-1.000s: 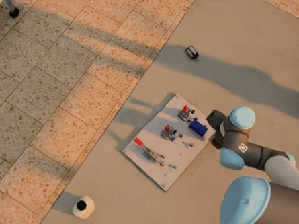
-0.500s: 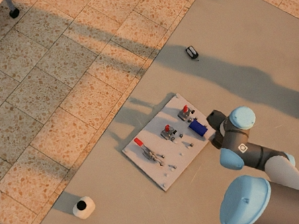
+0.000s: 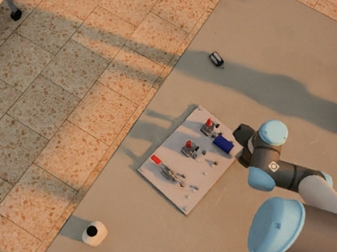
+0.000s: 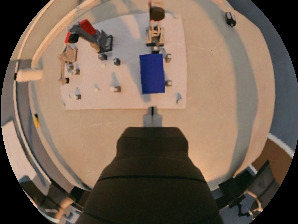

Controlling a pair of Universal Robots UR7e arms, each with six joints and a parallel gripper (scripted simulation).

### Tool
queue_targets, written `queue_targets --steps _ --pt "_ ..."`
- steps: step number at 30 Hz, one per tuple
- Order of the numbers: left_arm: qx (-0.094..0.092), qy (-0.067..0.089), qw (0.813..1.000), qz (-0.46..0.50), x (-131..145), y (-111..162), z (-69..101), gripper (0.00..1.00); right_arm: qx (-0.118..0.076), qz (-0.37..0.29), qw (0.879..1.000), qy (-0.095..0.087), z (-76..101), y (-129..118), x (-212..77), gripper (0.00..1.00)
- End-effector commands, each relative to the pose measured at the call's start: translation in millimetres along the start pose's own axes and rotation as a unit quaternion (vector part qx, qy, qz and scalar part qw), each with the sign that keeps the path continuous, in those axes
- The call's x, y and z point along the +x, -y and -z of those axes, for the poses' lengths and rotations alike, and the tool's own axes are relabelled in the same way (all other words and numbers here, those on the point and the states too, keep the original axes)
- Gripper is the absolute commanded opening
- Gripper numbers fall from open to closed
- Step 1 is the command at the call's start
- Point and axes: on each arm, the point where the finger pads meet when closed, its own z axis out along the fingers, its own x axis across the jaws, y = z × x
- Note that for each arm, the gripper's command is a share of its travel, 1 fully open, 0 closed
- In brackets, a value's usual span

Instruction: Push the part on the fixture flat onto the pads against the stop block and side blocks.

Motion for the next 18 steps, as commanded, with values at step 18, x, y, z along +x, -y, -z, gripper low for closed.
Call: queue_targets --steps 18 --pt "0.001 0.000 1.000 -0.001 1.6 -0.7 -1.8 0.00 0.000 -0.001 1.000 0.000 -0.3 1.3 -0.8 1.00"
